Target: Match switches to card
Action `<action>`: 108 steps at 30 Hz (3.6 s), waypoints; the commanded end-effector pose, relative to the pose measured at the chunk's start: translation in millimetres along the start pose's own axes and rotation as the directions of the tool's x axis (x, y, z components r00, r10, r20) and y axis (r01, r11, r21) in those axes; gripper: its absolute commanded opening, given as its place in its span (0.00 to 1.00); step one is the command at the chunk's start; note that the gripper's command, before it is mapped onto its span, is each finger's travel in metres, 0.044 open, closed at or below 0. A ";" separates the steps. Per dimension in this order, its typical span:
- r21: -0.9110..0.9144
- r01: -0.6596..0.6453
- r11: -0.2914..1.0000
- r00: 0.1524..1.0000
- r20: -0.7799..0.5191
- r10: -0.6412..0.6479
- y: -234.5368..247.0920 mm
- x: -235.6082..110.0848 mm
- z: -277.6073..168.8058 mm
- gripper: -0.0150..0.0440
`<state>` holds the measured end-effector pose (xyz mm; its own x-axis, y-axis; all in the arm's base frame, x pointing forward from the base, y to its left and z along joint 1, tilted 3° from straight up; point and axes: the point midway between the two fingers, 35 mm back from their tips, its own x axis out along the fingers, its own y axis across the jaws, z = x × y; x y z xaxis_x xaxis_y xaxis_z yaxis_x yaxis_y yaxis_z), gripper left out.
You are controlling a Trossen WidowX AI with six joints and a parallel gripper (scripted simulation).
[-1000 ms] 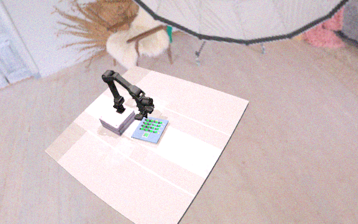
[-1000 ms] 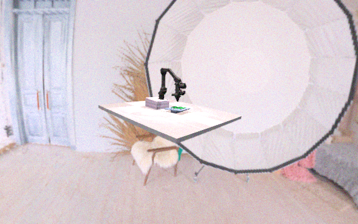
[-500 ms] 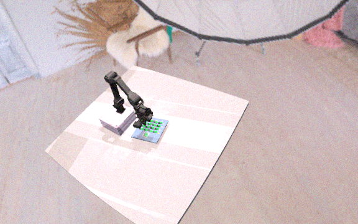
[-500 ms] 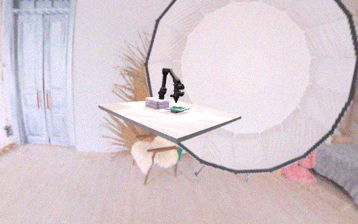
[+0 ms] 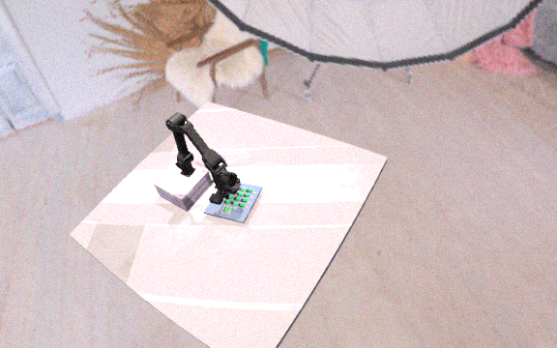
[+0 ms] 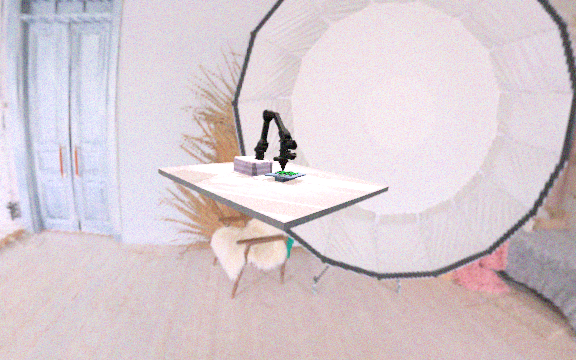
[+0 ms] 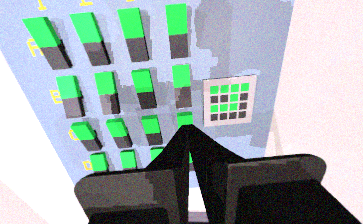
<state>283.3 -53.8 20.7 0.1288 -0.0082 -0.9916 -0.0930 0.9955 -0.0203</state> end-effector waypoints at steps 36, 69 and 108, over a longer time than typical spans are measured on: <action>-0.002 -0.001 1.000 1.000 -0.012 0.001 0.6 16.6 -2.9 0.25; -0.002 -0.001 1.000 1.000 -0.012 0.001 0.6 20.8 -2.9 0.25; -0.003 -0.001 1.000 1.000 0.010 0.001 0.2 -41.8 -44.6 0.25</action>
<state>239.2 -58.5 58.4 0.1398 -0.0104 -0.9901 -0.0891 0.9958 -0.0231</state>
